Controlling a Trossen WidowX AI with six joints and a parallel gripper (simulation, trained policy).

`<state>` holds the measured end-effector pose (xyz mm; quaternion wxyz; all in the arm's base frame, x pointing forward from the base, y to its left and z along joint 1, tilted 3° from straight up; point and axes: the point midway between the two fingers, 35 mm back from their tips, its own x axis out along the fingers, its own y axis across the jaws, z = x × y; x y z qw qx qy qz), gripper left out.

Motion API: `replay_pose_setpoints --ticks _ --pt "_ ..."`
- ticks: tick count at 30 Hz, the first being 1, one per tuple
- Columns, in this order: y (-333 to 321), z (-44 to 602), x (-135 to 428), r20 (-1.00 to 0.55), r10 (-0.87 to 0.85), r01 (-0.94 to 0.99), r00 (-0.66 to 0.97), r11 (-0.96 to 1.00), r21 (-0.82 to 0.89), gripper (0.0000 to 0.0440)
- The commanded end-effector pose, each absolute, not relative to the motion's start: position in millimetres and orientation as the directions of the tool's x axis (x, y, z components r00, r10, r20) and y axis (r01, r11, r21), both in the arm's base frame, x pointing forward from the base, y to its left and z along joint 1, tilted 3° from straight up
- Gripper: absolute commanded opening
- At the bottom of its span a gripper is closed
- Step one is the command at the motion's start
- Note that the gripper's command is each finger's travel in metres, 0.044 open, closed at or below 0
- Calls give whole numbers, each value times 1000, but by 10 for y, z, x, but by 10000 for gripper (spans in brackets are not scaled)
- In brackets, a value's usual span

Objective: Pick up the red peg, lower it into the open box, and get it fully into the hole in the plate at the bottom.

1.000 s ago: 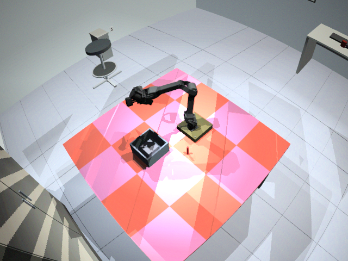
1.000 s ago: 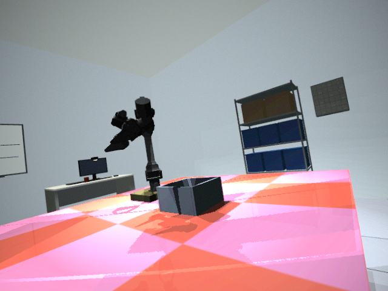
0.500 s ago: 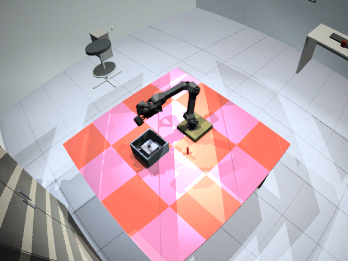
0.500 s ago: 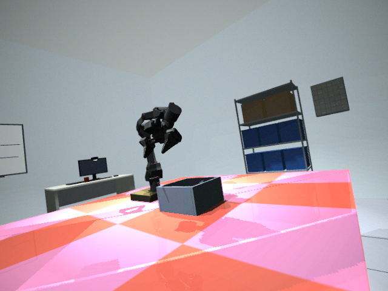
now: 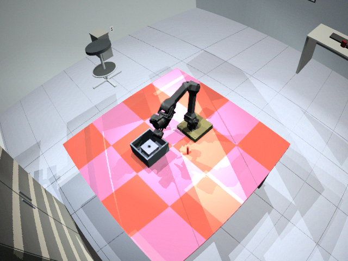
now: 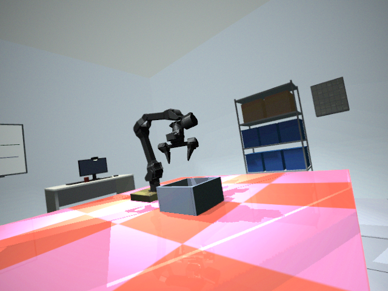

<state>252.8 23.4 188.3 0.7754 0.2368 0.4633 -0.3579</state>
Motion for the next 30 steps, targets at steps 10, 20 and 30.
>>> replay_pose_setpoints --ticks 10,20,30 --pt "922 1531 1874 -974 -190 717 122 695 -46 440" --pt "1291 1185 1572 -989 -143 685 35 724 -80 440" --pt "1502 747 1515 -992 -115 658 43 750 -58 440"
